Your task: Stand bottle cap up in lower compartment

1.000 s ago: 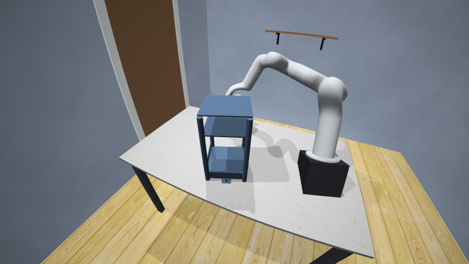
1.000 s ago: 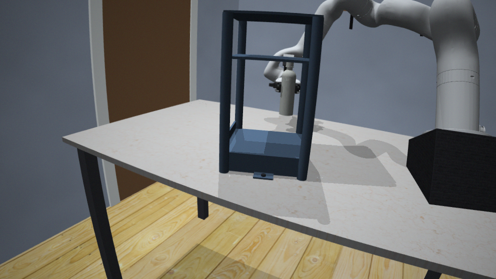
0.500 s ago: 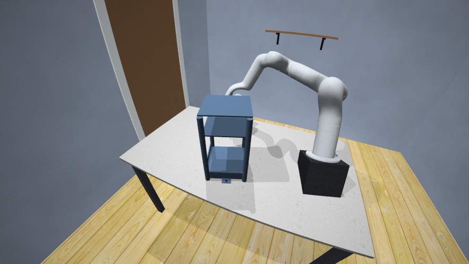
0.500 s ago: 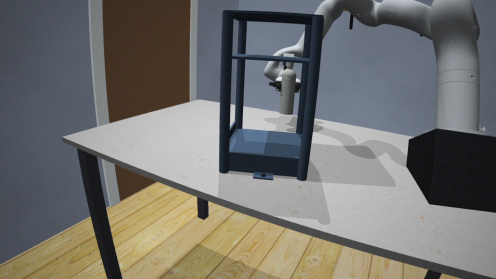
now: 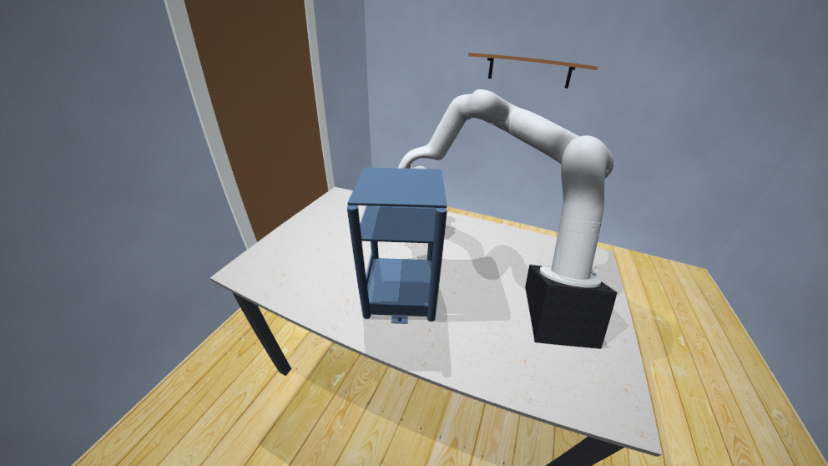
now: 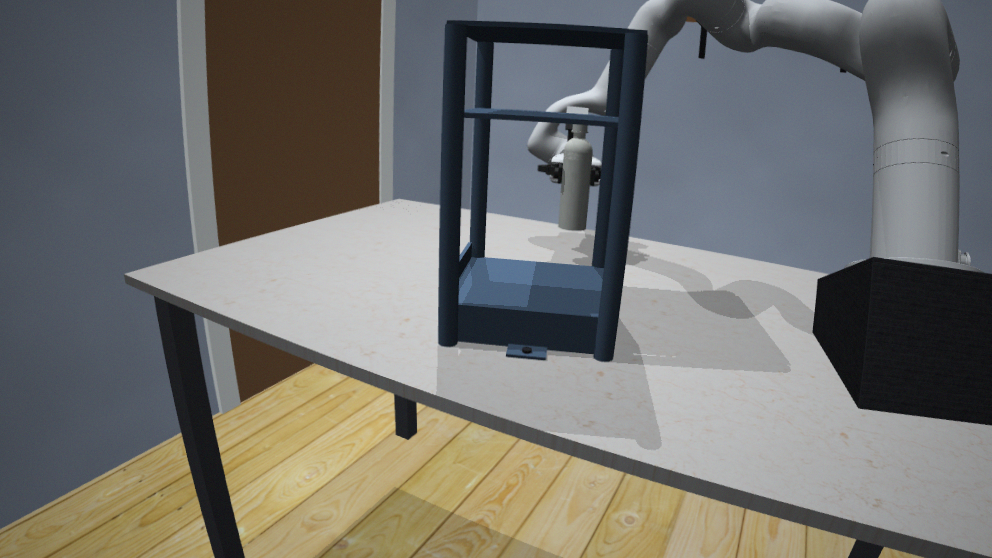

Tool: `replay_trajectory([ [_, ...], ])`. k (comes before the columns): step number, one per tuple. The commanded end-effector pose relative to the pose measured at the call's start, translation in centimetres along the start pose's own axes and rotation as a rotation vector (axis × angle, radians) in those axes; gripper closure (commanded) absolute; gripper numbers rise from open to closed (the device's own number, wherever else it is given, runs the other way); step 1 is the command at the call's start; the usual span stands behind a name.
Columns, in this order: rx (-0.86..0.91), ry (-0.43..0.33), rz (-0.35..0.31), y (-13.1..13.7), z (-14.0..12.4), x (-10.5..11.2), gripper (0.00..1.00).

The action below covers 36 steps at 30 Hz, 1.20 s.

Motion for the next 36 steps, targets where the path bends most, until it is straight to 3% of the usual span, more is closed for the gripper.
replay_trajectory([
  [1,0.001,-0.001,0.000,0.1,0.1,-0.7,1.00],
  [24,0.001,-0.001,0.000,0.1,0.1,-6.6,1.00],
  [36,0.001,-0.001,0.000,0.1,0.1,-7.6,1.00],
])
Point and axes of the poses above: the point where the finger pads meet when closed, its own x axis back along the fingers, its own y axis across the jaws, z = x × y, the point moved 6 cm from there along x, back along the fingers, and after that the axes turned 15 degrees about x, right-handed, at the moved point
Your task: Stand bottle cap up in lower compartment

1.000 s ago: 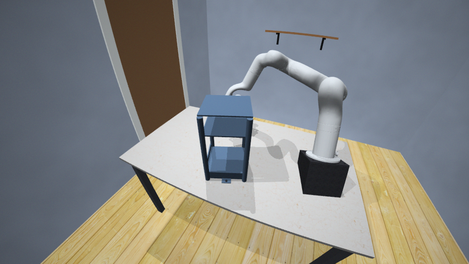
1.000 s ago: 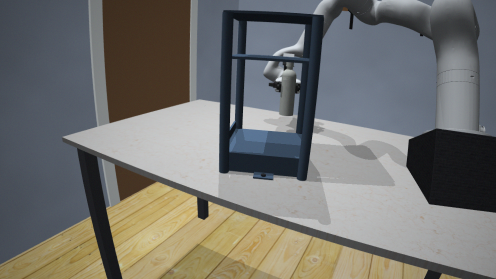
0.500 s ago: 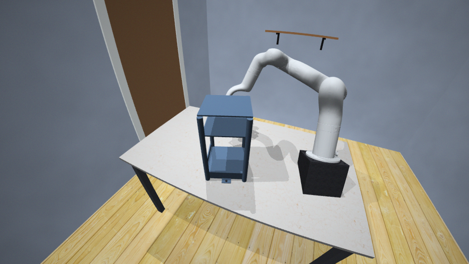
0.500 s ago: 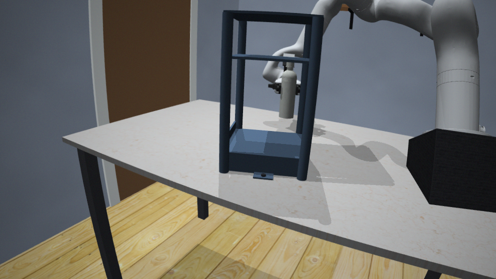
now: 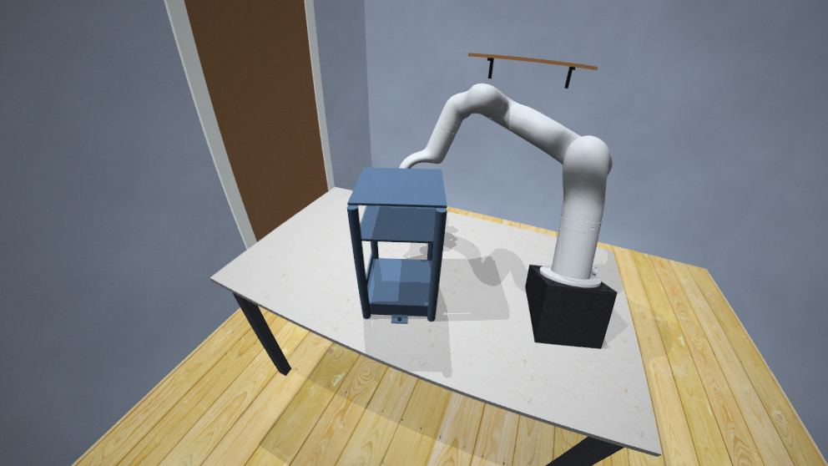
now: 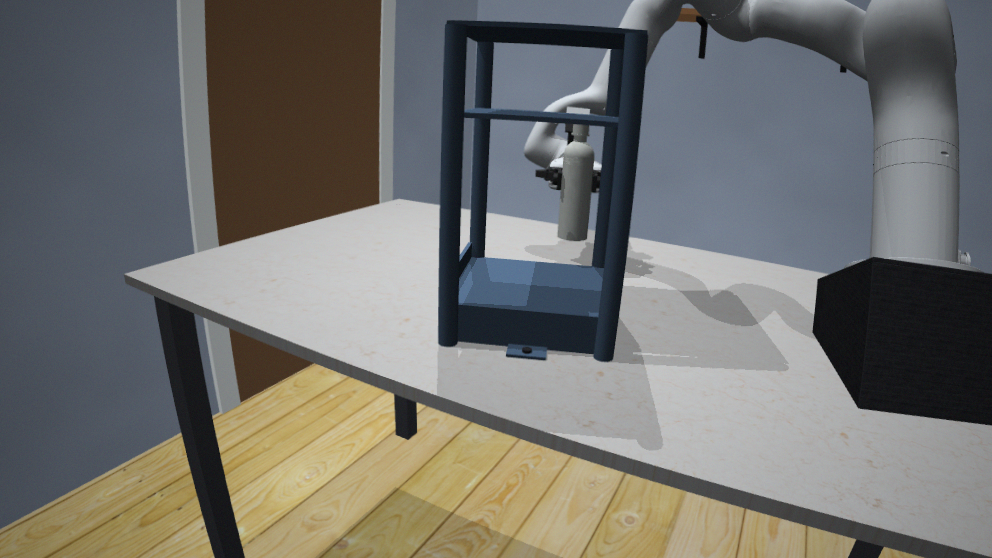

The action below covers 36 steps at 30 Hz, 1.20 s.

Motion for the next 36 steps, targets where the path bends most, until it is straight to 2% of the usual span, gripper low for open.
replay_trajectory([
  [1,0.001,-0.001,0.000,0.1,0.1,-0.2,1.00],
  [12,0.001,-0.001,0.000,0.4,0.0,-0.2,1.00],
  [26,0.001,-0.001,0.000,4.0,-1.0,-0.2,1.00],
  [36,0.001,-0.001,0.000,5.2,-1.3,-0.2,1.00],
])
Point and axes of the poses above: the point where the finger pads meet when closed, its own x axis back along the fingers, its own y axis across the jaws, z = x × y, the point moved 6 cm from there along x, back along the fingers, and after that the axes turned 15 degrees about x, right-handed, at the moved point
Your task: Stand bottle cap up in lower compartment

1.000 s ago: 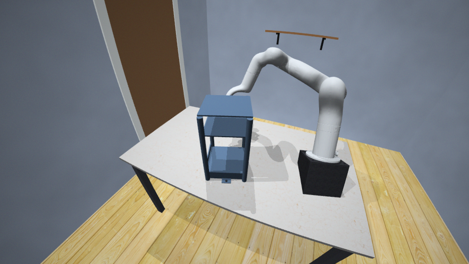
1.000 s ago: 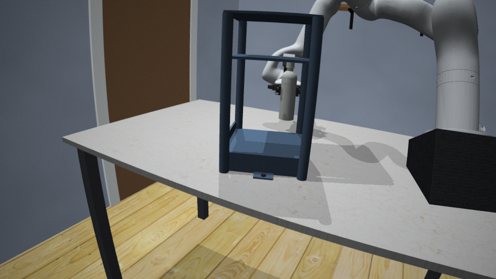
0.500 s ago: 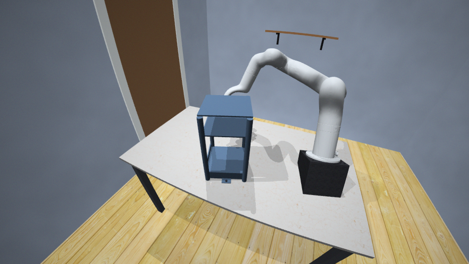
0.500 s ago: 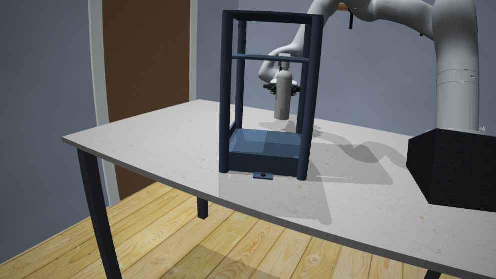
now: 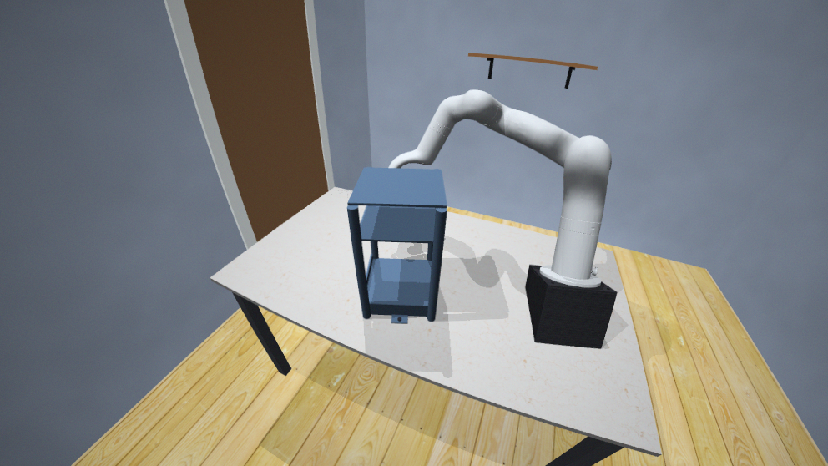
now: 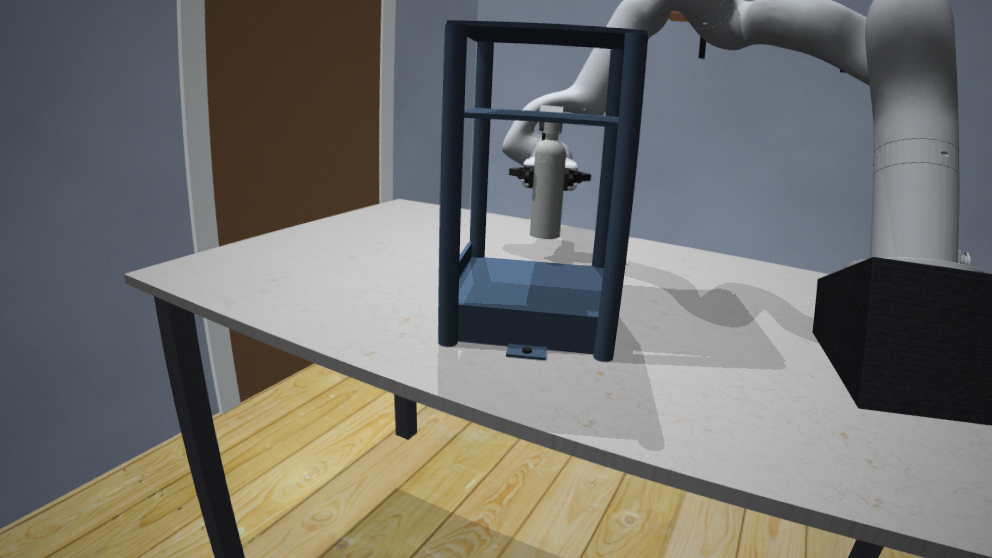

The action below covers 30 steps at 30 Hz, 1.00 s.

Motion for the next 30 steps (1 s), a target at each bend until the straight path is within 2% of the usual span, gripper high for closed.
replay_trajectory([
  [1,0.001,0.000,0.000,0.5,-0.1,0.1,1.00],
  [16,0.001,0.000,0.000,0.6,-0.1,-0.1,1.00],
  [30,0.001,0.000,0.000,0.6,-0.1,-1.1,1.00],
])
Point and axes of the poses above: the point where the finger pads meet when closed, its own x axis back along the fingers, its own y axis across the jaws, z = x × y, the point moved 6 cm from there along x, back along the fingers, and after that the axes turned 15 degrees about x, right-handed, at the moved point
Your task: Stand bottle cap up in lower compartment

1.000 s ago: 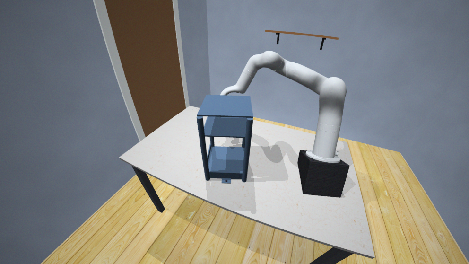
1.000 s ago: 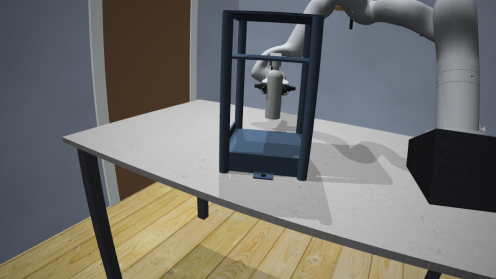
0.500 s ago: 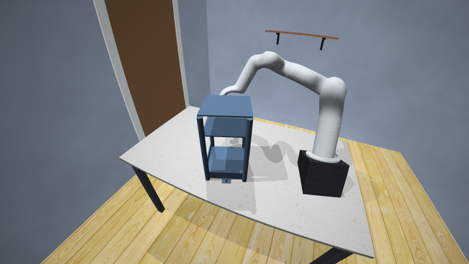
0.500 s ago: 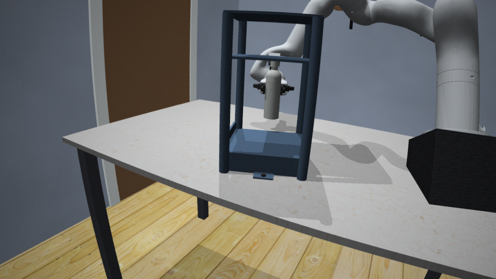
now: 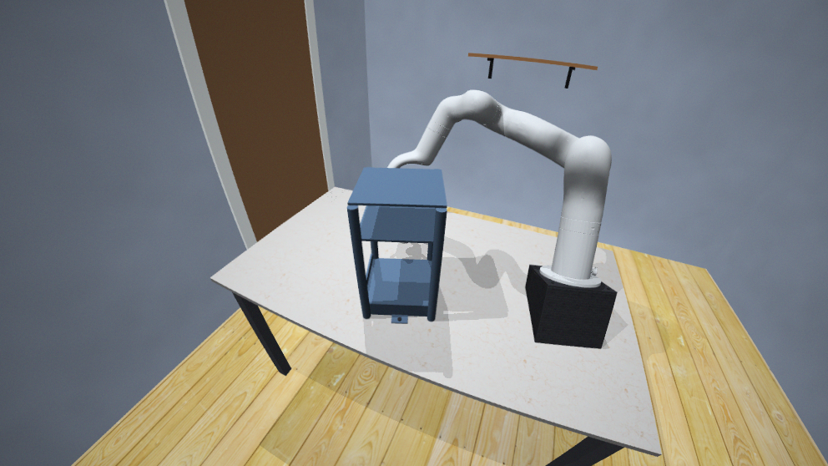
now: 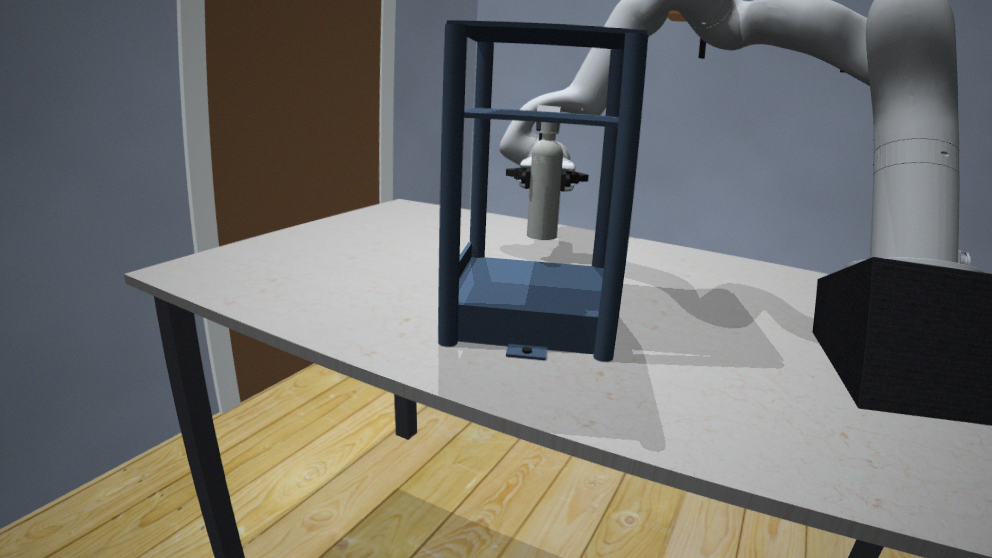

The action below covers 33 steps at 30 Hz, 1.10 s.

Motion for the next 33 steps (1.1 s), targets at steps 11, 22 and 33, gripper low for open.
replay_trajectory([
  [11,0.002,0.000,0.000,0.1,0.1,-2.4,1.00],
  [22,0.002,0.000,0.000,0.1,0.1,-4.9,1.00],
  [33,0.002,0.000,0.000,0.1,0.1,-7.7,1.00],
])
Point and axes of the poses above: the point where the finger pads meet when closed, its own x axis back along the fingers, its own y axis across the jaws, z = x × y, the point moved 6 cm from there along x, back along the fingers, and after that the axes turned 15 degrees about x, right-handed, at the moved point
